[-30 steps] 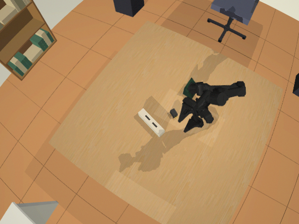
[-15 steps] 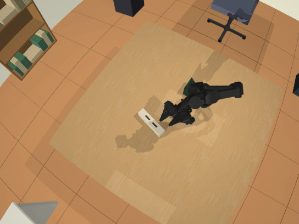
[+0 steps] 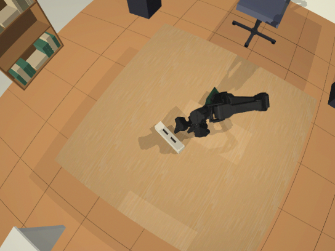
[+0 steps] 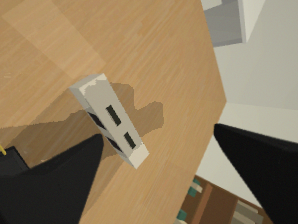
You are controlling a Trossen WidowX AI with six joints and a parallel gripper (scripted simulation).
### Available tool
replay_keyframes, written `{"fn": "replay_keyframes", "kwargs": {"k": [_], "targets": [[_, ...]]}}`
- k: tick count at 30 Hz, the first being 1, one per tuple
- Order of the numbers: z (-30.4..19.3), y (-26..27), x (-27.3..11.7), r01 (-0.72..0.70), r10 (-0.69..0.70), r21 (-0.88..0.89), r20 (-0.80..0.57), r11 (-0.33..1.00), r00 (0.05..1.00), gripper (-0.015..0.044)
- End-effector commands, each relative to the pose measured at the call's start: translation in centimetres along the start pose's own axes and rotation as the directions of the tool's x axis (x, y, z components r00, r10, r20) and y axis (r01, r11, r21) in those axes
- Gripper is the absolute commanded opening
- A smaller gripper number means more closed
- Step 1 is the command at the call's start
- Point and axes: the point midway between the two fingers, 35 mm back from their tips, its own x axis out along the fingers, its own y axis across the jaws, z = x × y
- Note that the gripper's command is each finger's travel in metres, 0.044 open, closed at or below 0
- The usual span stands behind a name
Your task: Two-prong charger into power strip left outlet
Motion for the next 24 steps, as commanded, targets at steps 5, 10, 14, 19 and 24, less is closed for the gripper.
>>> {"fn": "replay_keyframes", "kwargs": {"k": [5, 10, 14, 19, 24], "targets": [[-2.9, 4.8, 2.3, -0.226, 0.223, -0.044, -0.072, 0.973, 0.972, 0.0440], [-4.3, 7.7, 3.0, -0.365, 0.358, -0.071, -0.100, 0.928, 0.928, 0.0440], [-5.2, 9.9, 3.2, -0.473, 0.462, -0.090, -0.114, 0.877, 0.879, 0.0440], [-6.1, 12.8, 3.1, -0.597, 0.585, -0.113, -0.119, 0.794, 0.802, 0.0440], [-6.5, 14.2, 2.9, -0.653, 0.643, -0.125, -0.117, 0.747, 0.757, 0.0440]]}}
